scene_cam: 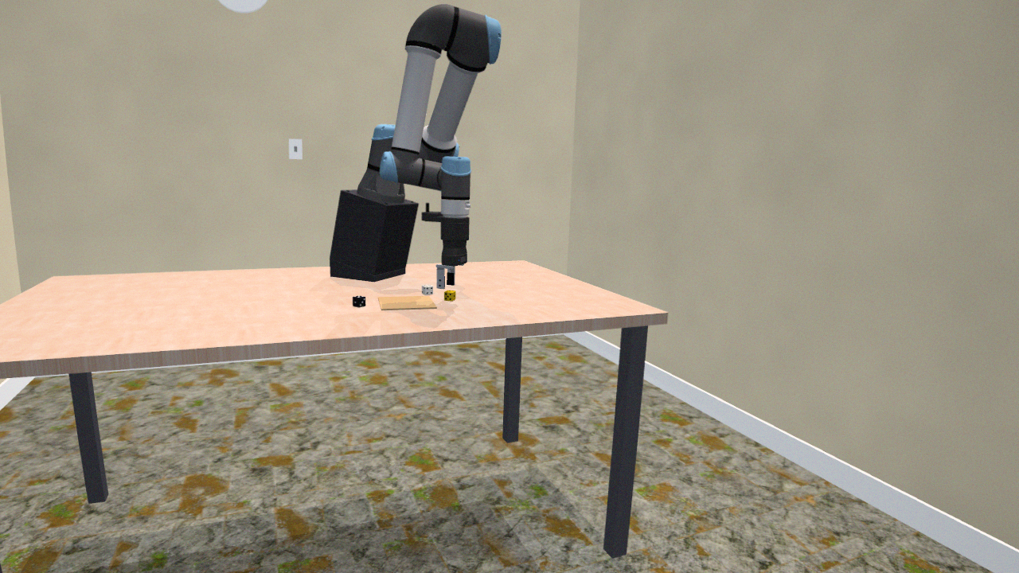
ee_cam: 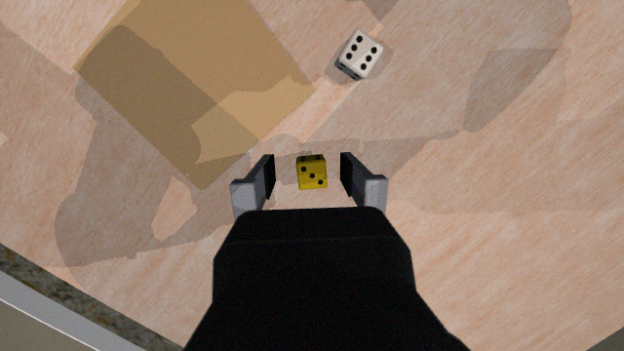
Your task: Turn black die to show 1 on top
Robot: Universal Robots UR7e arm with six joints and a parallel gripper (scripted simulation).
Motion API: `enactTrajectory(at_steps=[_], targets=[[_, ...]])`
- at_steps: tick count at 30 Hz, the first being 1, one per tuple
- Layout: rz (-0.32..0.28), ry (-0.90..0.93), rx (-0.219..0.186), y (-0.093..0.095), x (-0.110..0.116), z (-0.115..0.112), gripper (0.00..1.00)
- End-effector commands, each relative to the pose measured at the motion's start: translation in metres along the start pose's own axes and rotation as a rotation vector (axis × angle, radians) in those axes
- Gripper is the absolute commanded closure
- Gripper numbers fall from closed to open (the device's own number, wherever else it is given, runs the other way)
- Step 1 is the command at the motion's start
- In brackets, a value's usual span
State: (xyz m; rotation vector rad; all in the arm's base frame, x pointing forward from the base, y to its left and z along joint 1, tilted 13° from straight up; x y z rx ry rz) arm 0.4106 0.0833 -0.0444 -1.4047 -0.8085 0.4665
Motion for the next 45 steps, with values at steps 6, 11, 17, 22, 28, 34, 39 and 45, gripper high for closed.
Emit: enactTrajectory(at_steps=[6, 11, 17, 22, 28, 34, 39, 45], targets=[[-0.001, 0.000, -0.001, -0.001, 0.000, 0.000, 0.00], [-0.001, 0.000, -0.001, -0.003, 0.000, 0.000, 0.00], [-0.001, 0.000, -0.001, -0.013, 0.000, 0.000, 0.00], [-0.001, 0.000, -0.001, -0.027, 0.000, 0.000, 0.00], [-0.001, 0.000, -0.001, -0.041, 0.000, 0.000, 0.00], [-0.001, 0.000, -0.001, -0.065, 0.000, 0.000, 0.00], [-0.001, 0.000, -0.001, -0.082, 0.000, 0.000, 0.00], [-0.001, 0.000, -0.001, -0.094, 0.000, 0.000, 0.00]])
Point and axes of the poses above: the point where the finger pads meet when closed, its own y axis out along the fingers, its own z axis across the jaws, x = y × z, the point moved 8 cm from there along -y, back along the fingers, and after that the axes turned 7 degrees about -y, right-handed, at the moved point
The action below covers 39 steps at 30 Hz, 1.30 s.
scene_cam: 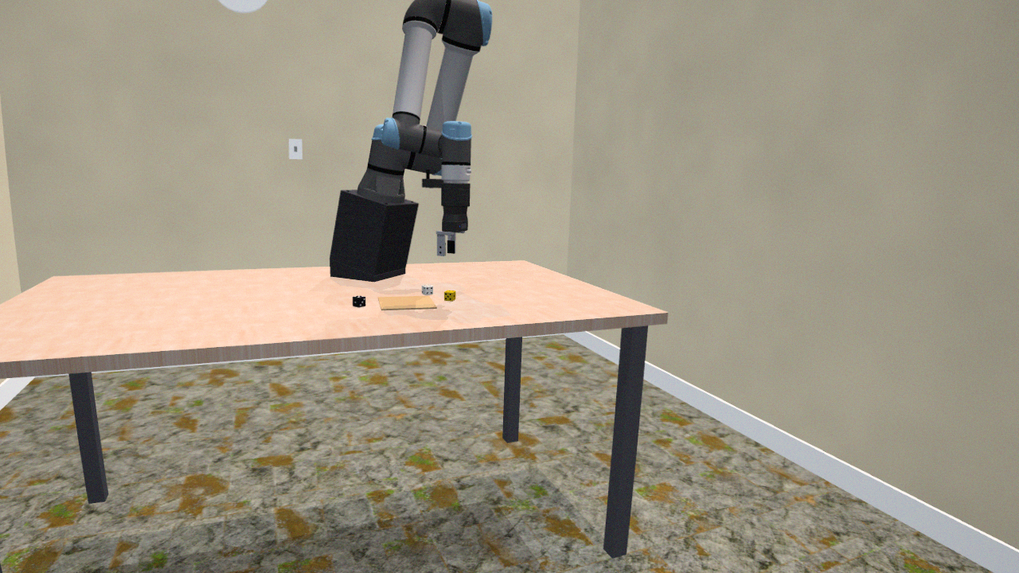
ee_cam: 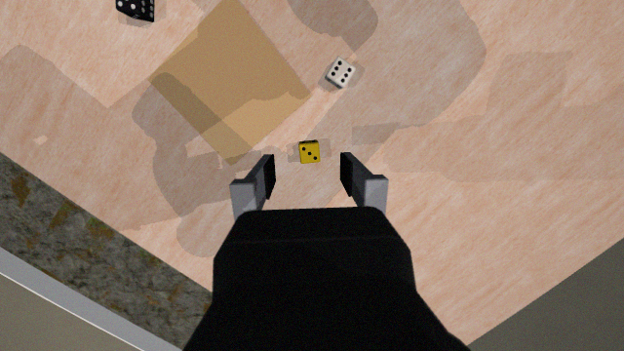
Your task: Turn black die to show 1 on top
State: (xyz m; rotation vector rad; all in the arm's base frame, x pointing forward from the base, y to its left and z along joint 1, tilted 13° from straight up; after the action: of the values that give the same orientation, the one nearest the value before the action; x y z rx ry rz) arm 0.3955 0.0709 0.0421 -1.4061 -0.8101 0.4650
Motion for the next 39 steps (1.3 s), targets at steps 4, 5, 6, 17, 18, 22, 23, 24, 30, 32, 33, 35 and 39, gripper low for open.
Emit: enactTrajectory(at_steps=[4, 5, 6, 17, 18, 22, 23, 24, 30, 32, 33, 35, 39], targets=[[0.000, 0.000, 0.001, -0.012, 0.000, 0.000, 0.00], [0.000, 0.000, 0.001, -0.014, 0.000, 0.000, 0.00], [0.000, 0.000, 0.001, -0.015, 0.000, 0.000, 0.00], [0.000, 0.000, 0.001, -0.017, 0.000, 0.000, 0.00], [0.000, 0.000, 0.001, -0.017, 0.000, 0.000, 0.00], [0.000, 0.000, 0.001, -0.017, 0.000, 0.000, 0.00], [0.000, 0.000, 0.001, -0.017, 0.000, -0.001, 0.00], [0.001, 0.001, 0.001, -0.017, -0.001, -0.001, 0.00], [0.004, 0.024, 0.001, -0.015, -0.014, -0.022, 0.00], [0.006, 0.039, 0.001, -0.014, -0.024, -0.035, 0.00], [0.006, 0.039, 0.001, -0.014, -0.024, -0.035, 0.00], [0.006, 0.048, 0.001, -0.014, -0.031, -0.043, 0.00], [0.009, 0.090, 0.002, -0.012, -0.062, -0.077, 0.00]])
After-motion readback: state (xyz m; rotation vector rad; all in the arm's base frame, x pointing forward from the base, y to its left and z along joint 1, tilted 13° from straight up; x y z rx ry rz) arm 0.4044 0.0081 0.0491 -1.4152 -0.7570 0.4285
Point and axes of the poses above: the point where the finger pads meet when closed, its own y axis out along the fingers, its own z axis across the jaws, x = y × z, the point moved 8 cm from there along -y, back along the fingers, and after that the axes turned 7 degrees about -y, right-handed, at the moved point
